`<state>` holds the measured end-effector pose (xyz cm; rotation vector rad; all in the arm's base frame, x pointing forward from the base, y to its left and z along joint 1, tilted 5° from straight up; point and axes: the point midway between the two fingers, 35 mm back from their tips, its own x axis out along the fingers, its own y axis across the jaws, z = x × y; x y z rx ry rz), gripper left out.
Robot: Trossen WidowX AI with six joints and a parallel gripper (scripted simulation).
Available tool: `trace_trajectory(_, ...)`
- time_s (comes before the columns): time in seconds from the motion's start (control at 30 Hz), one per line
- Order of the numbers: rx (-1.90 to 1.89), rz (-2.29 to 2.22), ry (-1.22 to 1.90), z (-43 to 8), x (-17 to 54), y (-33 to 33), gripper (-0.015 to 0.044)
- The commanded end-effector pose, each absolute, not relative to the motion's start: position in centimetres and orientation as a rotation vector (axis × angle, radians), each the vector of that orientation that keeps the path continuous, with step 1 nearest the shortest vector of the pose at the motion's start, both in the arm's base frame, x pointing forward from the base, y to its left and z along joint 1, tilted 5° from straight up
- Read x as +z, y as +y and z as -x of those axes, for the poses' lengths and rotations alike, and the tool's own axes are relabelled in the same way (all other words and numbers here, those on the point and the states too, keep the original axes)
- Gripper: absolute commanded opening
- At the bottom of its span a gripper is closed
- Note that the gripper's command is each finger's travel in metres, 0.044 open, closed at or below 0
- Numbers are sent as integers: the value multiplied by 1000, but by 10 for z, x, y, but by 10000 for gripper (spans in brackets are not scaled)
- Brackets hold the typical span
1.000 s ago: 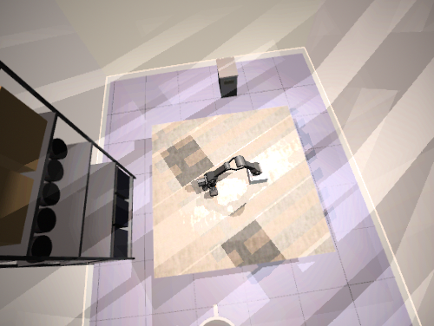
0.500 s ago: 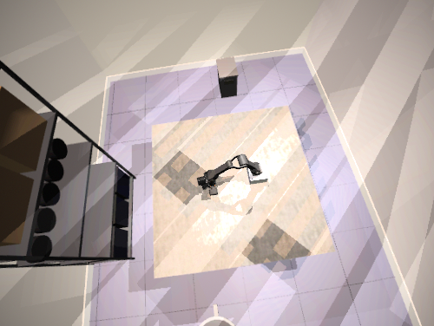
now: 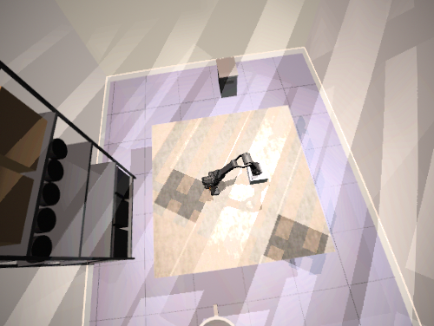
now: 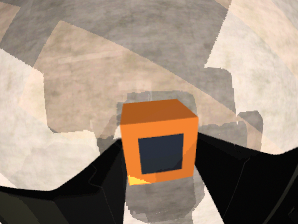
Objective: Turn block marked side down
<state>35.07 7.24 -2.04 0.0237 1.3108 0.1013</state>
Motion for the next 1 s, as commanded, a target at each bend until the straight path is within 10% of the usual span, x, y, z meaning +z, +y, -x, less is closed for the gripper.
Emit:
trace_trajectory(0.0,96,-27,1256,-349,-21,72,0)
trace_trajectory(0.97,89,-38,883,-353,-43,76,0)
